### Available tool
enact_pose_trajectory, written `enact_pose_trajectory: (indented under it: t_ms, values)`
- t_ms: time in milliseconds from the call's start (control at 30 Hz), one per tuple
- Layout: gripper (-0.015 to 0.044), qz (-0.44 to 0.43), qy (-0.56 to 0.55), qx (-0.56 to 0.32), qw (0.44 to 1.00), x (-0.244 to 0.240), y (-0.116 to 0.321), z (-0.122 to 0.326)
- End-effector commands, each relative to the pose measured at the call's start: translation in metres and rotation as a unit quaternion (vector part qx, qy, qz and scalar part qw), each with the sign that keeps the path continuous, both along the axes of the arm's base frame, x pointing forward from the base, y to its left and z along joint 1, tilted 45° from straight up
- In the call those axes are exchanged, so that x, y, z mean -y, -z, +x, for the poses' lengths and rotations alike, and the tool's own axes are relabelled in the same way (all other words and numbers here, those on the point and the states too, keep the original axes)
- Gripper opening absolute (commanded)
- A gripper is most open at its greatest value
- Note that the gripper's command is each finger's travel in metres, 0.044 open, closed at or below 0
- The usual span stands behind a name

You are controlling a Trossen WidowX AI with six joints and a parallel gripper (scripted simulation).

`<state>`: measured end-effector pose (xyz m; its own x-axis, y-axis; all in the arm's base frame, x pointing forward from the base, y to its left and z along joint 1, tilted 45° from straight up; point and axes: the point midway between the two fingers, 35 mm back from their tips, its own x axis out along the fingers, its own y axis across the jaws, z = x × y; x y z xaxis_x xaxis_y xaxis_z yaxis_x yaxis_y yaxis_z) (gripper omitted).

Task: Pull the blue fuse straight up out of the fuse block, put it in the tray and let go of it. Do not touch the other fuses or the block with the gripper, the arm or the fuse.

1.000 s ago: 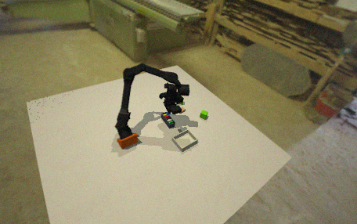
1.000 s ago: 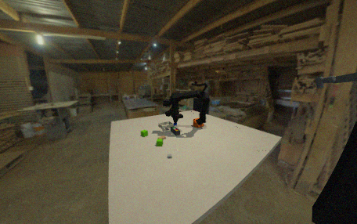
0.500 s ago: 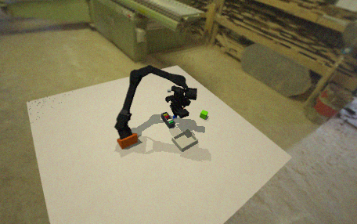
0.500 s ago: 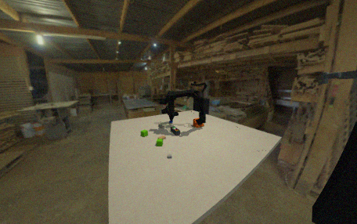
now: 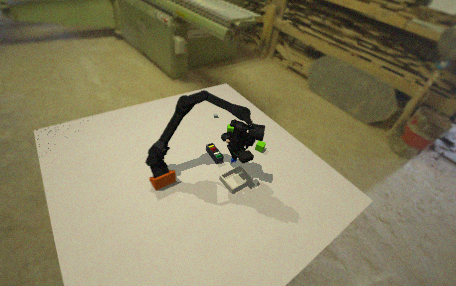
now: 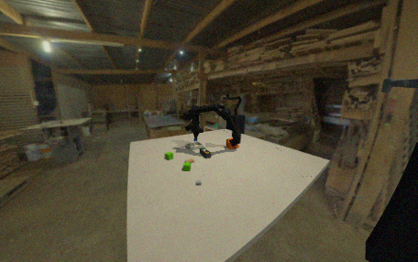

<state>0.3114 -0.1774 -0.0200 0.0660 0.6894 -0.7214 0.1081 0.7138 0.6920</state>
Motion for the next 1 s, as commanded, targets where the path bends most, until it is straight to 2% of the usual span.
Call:
enact_pose_trajectory:
  t_ms: [0, 267, 967]
  values:
    - [0.0, 0.0, -0.002, -0.001, 1.0, 0.014, 0.016, -0.005]
    - [0.0, 0.001, -0.003, -0.001, 1.0, 0.033, 0.04, -0.013]
    - [0.0, 0.002, -0.003, 0.0, 1.0, 0.012, 0.063, -0.011]
